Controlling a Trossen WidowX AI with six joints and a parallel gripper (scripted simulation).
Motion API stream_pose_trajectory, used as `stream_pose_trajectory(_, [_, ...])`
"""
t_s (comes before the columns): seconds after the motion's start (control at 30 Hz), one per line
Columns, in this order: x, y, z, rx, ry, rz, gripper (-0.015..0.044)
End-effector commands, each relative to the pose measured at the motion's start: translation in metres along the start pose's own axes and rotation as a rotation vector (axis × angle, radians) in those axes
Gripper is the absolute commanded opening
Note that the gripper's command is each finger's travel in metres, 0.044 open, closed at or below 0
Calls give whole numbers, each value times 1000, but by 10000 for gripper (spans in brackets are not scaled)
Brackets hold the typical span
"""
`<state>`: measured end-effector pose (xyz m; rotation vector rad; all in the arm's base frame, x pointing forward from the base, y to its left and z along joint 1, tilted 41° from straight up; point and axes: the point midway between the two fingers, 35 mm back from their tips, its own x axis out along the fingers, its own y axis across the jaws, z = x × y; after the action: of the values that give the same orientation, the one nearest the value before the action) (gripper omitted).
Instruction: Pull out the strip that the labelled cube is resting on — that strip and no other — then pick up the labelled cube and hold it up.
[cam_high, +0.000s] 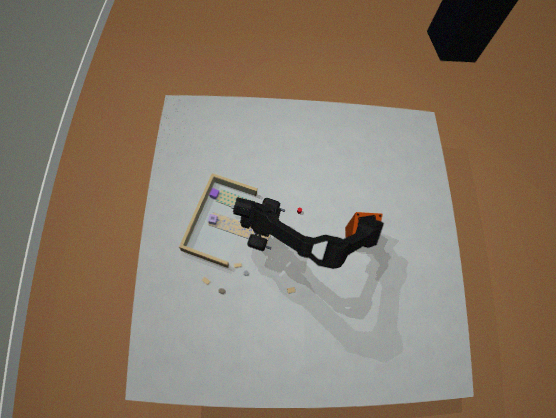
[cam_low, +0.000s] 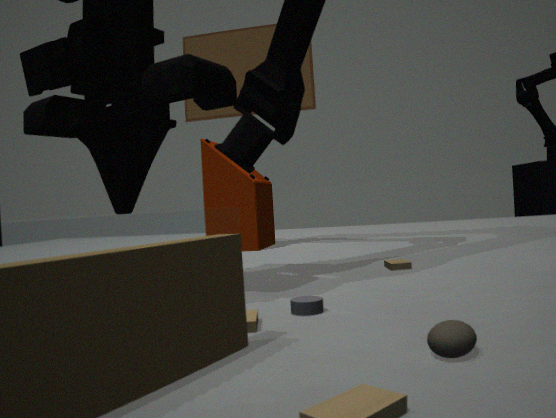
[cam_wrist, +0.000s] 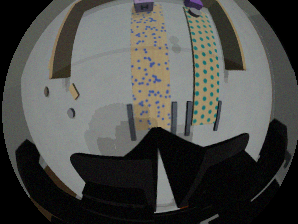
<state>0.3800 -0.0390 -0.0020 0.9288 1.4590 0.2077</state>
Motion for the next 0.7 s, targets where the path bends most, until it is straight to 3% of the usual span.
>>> stream_pose_trajectory(0.0, [8,-2,1,8,2,-6,0])
stream_pose_trajectory(0.67, [41,-1,2,8,3,-4,0])
